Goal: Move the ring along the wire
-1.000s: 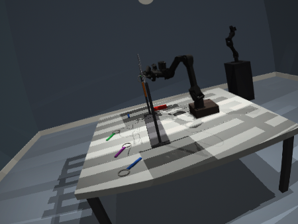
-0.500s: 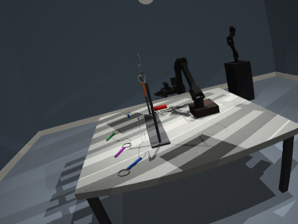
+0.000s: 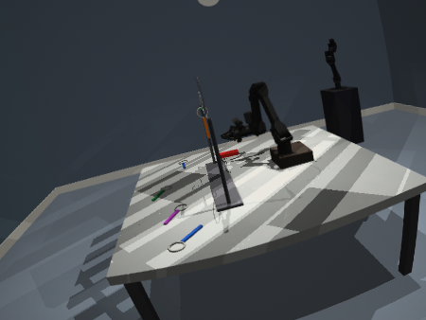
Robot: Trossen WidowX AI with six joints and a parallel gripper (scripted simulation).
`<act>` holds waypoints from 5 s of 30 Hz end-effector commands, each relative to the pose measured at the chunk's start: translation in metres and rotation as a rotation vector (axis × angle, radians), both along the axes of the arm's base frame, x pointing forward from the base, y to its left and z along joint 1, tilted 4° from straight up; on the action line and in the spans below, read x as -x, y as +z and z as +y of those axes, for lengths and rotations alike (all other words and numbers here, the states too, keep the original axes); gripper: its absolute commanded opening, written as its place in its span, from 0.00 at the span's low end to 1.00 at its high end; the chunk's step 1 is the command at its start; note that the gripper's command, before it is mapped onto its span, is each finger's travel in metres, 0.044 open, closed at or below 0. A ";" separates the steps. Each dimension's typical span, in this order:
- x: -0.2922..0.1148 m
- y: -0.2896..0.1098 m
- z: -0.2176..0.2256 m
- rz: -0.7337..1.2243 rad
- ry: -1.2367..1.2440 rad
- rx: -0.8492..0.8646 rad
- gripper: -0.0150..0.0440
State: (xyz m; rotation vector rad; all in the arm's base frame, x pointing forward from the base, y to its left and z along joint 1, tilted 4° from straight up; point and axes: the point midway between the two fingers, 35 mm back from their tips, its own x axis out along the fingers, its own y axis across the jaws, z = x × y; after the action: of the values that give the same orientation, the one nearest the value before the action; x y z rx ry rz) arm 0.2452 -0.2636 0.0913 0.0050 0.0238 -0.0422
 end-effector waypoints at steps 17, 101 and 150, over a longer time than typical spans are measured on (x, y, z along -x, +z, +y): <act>-0.044 0.033 -0.002 -0.011 -0.012 -0.029 0.53; -0.106 0.044 -0.003 -0.019 -0.010 -0.025 0.00; -0.108 0.056 0.018 -0.019 -0.009 -0.034 0.00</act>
State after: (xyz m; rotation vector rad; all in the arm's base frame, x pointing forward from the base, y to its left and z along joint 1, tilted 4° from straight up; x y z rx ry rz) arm 0.3528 -0.2491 0.1464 0.0353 0.0071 -0.0495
